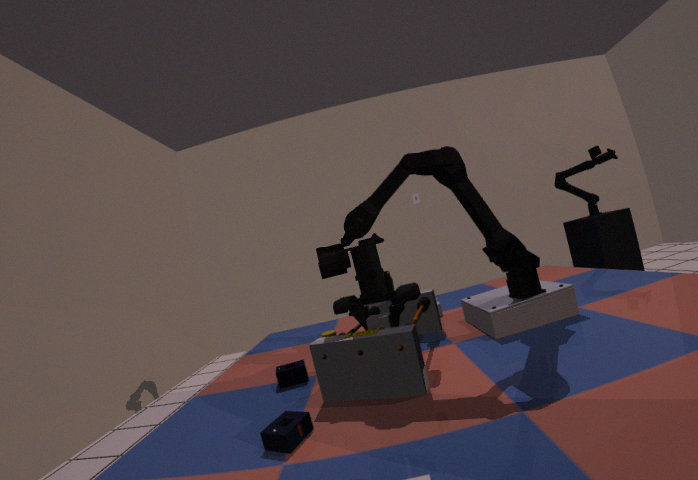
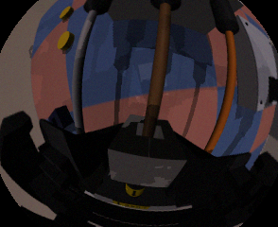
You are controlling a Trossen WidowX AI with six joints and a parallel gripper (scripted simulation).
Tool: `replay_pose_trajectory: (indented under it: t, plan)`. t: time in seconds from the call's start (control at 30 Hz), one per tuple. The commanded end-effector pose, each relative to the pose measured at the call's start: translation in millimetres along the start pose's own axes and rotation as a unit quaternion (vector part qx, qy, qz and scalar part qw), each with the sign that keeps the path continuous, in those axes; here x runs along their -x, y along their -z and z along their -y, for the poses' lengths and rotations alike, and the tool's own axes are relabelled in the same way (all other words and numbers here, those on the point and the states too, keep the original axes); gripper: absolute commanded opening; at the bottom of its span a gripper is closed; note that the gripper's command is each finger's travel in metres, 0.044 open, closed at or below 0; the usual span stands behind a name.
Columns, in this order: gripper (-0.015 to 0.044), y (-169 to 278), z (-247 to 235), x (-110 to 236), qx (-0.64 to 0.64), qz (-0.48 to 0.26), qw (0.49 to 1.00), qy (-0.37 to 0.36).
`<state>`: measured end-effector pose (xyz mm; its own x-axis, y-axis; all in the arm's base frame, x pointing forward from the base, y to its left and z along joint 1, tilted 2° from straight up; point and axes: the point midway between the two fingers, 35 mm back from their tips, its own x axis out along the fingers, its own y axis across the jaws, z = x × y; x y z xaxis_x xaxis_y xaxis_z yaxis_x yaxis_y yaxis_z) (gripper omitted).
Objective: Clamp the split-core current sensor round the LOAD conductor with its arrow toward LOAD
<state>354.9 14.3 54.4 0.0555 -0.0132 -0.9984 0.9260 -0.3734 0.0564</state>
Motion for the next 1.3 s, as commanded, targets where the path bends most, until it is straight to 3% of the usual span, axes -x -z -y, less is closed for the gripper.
replay_pose_trajectory:
  t: [0.0,0.1,0.17,1.2,1.27]
  plan:
    - [0.0069,-0.1,-0.2,0.0,0.0,0.0,1.0,0.0]
    - [0.0049,-0.1,-0.2,0.0,0.0,0.0,1.0,0.0]
    - [0.0,-0.1,-0.1,0.7,0.0,0.0,1.0,-0.001]
    - [0.0,0.0,-0.8,-5.0,0.0,0.0,1.0,0.0]
    - [0.0053,-0.1,-0.1,-0.7,0.0,0.0,1.0,0.001]
